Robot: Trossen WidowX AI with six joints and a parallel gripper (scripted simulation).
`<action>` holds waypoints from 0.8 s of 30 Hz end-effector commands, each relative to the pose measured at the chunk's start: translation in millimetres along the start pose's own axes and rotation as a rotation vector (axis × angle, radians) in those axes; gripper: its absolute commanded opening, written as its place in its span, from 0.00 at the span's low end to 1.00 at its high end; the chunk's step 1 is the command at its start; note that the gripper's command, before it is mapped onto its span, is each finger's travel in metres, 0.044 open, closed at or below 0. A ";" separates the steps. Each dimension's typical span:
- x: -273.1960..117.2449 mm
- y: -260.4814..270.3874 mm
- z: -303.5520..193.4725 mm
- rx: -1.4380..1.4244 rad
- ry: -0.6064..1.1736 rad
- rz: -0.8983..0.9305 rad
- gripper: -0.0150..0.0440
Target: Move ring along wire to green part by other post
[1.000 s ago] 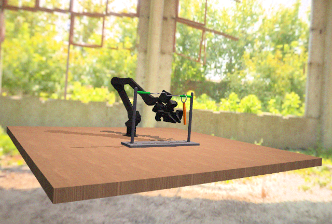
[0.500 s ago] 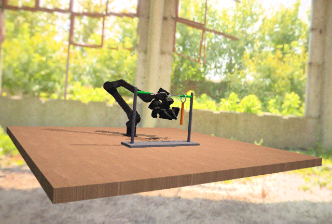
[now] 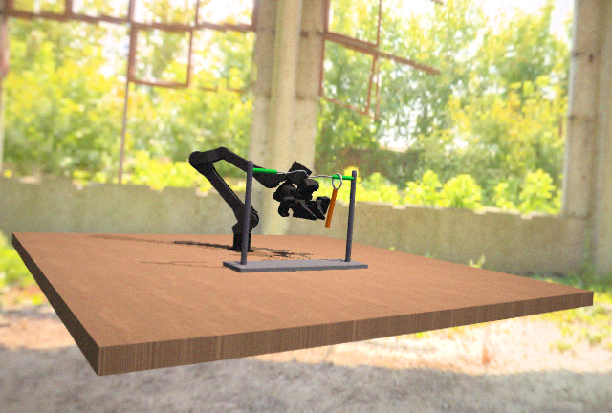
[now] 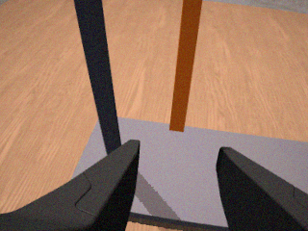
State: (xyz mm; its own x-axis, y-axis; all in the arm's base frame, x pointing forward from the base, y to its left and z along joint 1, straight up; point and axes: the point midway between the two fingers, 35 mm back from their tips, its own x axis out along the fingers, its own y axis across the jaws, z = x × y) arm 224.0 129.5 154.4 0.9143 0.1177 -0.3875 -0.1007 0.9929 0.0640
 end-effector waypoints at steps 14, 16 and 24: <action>-49.7 -2.8 1.4 -0.004 -0.008 0.003 0.93; -49.7 -2.8 1.4 -0.004 -0.008 0.003 1.00; -49.7 -2.8 1.4 -0.004 -0.008 0.003 1.00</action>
State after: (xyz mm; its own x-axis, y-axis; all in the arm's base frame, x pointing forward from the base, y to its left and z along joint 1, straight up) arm 179.9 121.4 172.4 0.9149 0.1209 -0.3852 -0.1081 0.9926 0.0547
